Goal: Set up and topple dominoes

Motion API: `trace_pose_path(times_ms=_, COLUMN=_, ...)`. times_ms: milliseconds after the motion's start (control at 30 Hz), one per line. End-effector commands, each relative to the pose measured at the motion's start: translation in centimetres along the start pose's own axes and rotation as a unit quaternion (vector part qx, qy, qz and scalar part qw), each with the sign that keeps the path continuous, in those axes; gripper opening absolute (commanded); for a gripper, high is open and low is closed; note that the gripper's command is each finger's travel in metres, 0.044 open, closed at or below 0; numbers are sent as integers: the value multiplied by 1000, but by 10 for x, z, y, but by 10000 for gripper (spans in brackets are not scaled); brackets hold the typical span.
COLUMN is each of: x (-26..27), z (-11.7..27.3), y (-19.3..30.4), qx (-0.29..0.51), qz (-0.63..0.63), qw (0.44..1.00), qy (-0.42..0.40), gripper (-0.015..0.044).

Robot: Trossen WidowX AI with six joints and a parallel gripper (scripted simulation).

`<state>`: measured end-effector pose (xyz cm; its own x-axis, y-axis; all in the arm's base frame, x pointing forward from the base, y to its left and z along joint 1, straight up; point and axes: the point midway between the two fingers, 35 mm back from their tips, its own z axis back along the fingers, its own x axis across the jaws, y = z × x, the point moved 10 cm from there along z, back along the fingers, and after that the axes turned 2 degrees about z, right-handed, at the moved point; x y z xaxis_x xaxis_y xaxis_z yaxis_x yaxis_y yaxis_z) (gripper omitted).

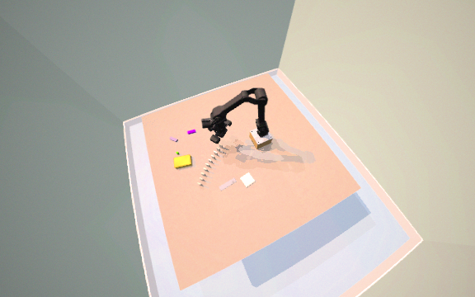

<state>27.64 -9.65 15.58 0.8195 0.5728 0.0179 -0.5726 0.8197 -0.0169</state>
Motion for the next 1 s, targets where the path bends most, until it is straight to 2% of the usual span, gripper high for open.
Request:
trace_pose_path(times_ms=0, x=0, z=0, y=0, qx=-1, qz=-4, qw=1000, qy=1, gripper=0)
trace_pose_path(times_ms=900, x=0, z=0, y=0, qx=-1, qz=-4, qw=1000, qy=1, gripper=0)
trace_pose_path(times_ms=967, x=1, z=-11, y=-1, qx=-1, qz=-4, qw=1000, qy=1, gripper=0)
